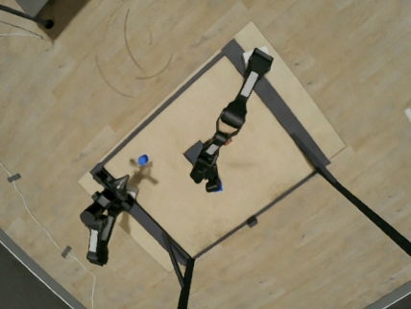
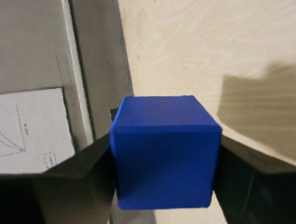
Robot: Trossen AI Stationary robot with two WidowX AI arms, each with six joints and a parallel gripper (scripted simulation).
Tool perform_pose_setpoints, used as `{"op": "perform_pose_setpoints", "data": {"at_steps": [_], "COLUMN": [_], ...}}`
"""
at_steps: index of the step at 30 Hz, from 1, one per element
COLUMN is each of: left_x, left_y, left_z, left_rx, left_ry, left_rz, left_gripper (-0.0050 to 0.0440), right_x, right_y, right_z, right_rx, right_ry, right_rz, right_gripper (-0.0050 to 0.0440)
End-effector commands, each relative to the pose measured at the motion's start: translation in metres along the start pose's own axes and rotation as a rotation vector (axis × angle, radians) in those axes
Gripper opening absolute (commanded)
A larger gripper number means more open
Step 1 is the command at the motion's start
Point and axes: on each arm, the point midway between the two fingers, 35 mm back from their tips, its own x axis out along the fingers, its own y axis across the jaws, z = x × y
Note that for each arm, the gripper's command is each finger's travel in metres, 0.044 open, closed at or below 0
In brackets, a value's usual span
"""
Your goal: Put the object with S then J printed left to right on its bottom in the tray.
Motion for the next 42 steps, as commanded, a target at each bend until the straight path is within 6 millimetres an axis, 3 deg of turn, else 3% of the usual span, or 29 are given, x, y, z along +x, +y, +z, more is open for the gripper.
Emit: {"op": "perform_pose_setpoints", "data": {"at_steps": [1,22,42], "left_x": [0.004,0.015,0.016], "left_y": [-0.002,-0.012,-0.013], "left_z": [-0.005,-0.019,-0.02], "left_rx": [-0.007,0.01,0.012], "left_ry": [0.002,-0.002,-0.002], "left_rz": [0.002,0.002,0.002], "left_gripper": [-0.005,-0.005,-0.005], "right_x": [-0.002,0.014,0.015], "right_y": [0.029,0.031,0.03], "right_z": [-0.009,-0.062,-0.066], "right_rx": [-0.048,-0.101,-0.104], "right_ry": [0.02,0.149,0.16], "right_rz": [0.067,0.162,0.167], "right_gripper": [0.0171,0.0171,0.0171]}}
